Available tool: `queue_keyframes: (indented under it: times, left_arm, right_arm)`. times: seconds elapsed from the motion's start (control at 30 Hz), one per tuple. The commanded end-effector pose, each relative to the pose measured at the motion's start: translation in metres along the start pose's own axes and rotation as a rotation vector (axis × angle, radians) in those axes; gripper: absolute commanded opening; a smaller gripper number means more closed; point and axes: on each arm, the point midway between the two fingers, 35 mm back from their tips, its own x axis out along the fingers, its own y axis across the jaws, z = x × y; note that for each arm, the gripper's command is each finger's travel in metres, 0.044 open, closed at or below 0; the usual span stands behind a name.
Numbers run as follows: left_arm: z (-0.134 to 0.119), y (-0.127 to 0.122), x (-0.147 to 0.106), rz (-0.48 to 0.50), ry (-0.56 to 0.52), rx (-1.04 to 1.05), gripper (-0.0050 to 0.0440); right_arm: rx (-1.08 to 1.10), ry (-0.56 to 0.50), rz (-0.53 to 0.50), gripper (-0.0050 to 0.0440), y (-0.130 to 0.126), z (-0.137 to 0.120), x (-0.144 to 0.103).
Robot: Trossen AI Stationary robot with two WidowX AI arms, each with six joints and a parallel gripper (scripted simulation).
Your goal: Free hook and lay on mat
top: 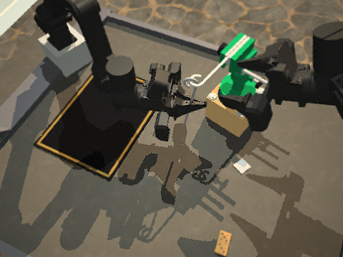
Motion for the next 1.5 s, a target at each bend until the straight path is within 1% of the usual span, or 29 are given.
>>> queue_keyframes:
  times: [0.0,0.7,1.47]
  left_arm:
    - [0.014,-0.001,0.001,-0.002,-0.021,-0.022,0.0]
    - [0.015,-0.003,-0.004,-0.002,-0.021,-0.022,0.0]
    - [0.03,-0.003,-0.004,-0.002,-0.021,-0.023,0.0]
  right_arm:
    - [-0.018,-0.024,0.0,0.044,0.001,0.01,-0.004]
    - [-0.018,-0.024,0.0,0.044,0.001,0.01,-0.004]
    - [-0.018,-0.024,0.0,0.044,0.001,0.01,-0.004]
